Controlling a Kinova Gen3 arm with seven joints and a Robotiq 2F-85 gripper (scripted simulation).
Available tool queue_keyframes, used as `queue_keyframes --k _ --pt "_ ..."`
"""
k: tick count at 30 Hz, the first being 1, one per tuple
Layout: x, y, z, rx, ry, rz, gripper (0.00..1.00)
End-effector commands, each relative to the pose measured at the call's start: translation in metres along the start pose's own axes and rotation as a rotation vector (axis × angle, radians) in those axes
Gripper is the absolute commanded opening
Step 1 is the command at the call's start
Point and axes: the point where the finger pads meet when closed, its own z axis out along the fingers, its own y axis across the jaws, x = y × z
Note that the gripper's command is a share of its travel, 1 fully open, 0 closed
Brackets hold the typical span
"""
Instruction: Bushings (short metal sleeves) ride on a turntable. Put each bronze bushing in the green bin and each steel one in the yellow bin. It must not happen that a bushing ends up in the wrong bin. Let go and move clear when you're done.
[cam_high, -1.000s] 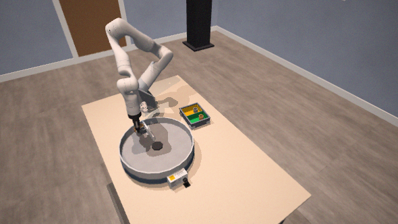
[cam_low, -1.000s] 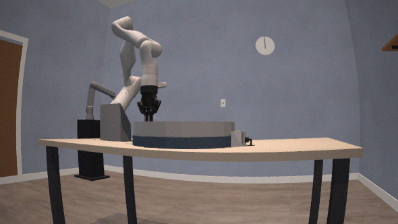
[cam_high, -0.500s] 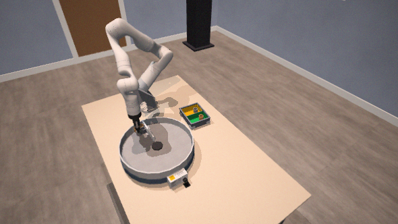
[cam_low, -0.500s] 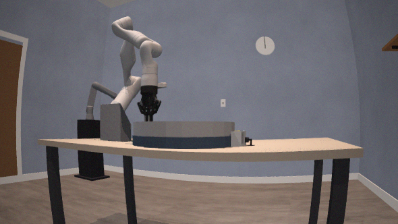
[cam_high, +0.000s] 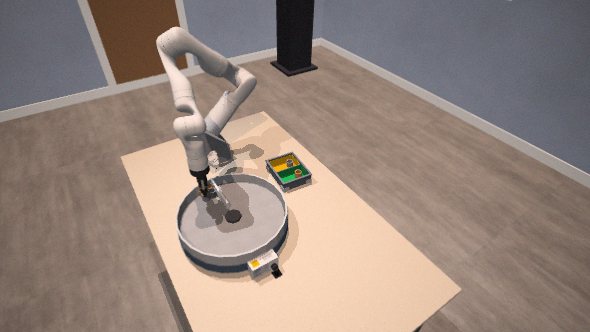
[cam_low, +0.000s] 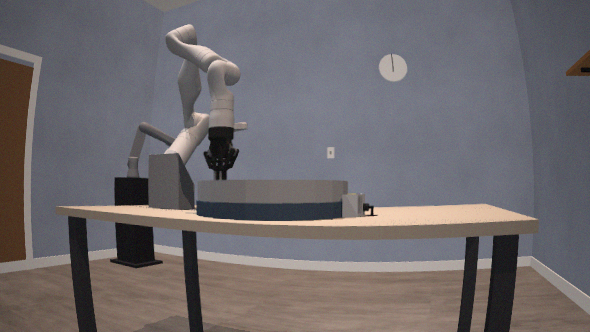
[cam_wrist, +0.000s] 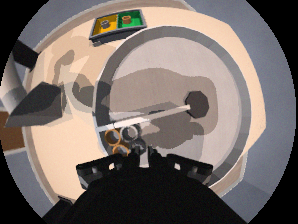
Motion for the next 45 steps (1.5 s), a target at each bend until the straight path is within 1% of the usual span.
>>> queue_keyframes --k 1,16,19,24,27,34,45 --pt "0.000 0.000 0.002 -0.002 -0.001 0.004 0.14" --pt "0.000 0.000 0.014 -0.002 -0.001 0.002 0.14" --pt "0.000 0.000 0.014 -0.002 -0.001 0.002 0.14" --pt "0.000 0.000 0.021 -0.002 -0.001 0.003 0.14" --pt "0.000 0.000 0.021 -0.002 -0.001 0.003 0.14" --pt "0.000 0.000 0.029 -0.002 -0.001 0.004 0.14" --pt "0.000 0.000 0.027 -0.002 -0.001 0.002 0.14"
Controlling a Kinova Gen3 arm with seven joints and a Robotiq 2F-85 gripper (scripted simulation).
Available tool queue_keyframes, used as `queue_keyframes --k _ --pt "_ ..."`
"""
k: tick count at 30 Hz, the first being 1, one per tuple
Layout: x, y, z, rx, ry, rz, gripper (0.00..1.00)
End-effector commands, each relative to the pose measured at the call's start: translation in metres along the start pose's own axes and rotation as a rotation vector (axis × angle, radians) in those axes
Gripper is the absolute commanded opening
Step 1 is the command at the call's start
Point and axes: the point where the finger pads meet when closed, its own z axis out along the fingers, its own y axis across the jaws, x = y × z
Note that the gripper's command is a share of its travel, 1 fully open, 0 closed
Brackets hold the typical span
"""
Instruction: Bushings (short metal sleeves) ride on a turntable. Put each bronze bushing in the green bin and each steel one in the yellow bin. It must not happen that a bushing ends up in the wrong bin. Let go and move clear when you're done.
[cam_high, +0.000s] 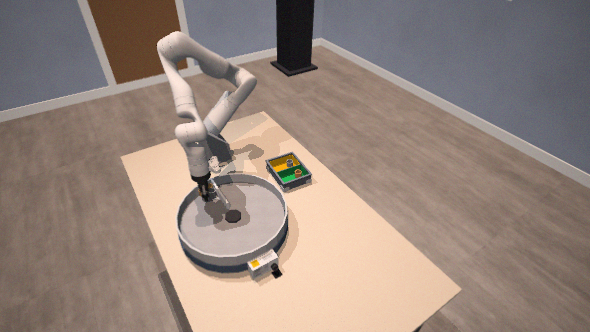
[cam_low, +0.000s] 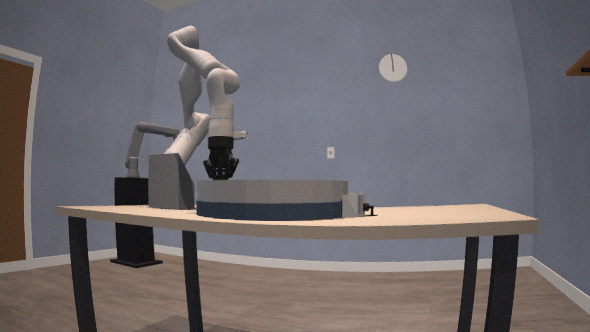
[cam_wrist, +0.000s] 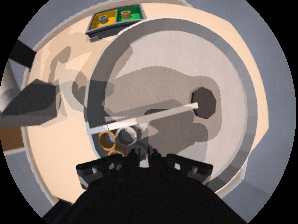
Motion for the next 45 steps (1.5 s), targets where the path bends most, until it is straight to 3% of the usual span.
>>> queue_keyframes --k 1,15,16,45 --pt "-0.0001 0.0003 0.0012 -0.001 -0.001 0.003 0.14" --pt "-0.0001 0.0002 0.0017 -0.001 -0.001 0.004 0.14" --pt "-0.0003 0.0005 -0.0006 -0.001 -0.002 0.000 0.00" --pt "-0.0003 0.0005 -0.0006 -0.001 -0.002 0.000 0.00"
